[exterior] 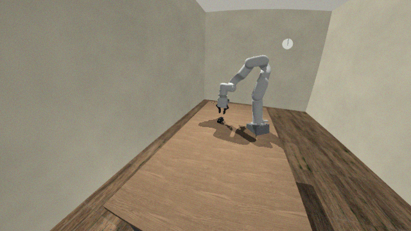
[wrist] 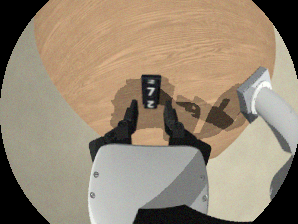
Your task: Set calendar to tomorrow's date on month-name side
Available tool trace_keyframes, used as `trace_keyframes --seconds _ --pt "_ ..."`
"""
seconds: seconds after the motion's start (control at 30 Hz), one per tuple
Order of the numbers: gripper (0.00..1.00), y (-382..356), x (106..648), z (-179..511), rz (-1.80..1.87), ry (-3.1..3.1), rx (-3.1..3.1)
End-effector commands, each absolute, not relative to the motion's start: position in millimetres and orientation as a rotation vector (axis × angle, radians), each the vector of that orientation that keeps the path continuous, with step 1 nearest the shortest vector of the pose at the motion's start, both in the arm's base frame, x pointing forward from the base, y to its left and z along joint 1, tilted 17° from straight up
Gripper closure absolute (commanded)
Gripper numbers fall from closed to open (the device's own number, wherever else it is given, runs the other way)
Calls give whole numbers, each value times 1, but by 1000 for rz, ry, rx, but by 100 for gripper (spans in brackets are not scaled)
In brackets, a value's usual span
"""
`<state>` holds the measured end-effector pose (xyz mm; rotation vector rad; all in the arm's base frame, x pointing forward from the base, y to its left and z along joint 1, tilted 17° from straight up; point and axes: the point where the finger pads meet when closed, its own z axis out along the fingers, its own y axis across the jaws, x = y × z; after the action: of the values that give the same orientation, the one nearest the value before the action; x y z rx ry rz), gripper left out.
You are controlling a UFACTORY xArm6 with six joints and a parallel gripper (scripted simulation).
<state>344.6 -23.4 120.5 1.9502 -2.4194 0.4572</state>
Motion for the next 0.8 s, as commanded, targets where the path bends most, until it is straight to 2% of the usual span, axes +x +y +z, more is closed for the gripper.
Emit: trace_keyframes --seconds 0.0,0.77 --pt "53 -25 347 116 461 -2421 1952" --pt "53 -31 352 90 461 -2421 1952"
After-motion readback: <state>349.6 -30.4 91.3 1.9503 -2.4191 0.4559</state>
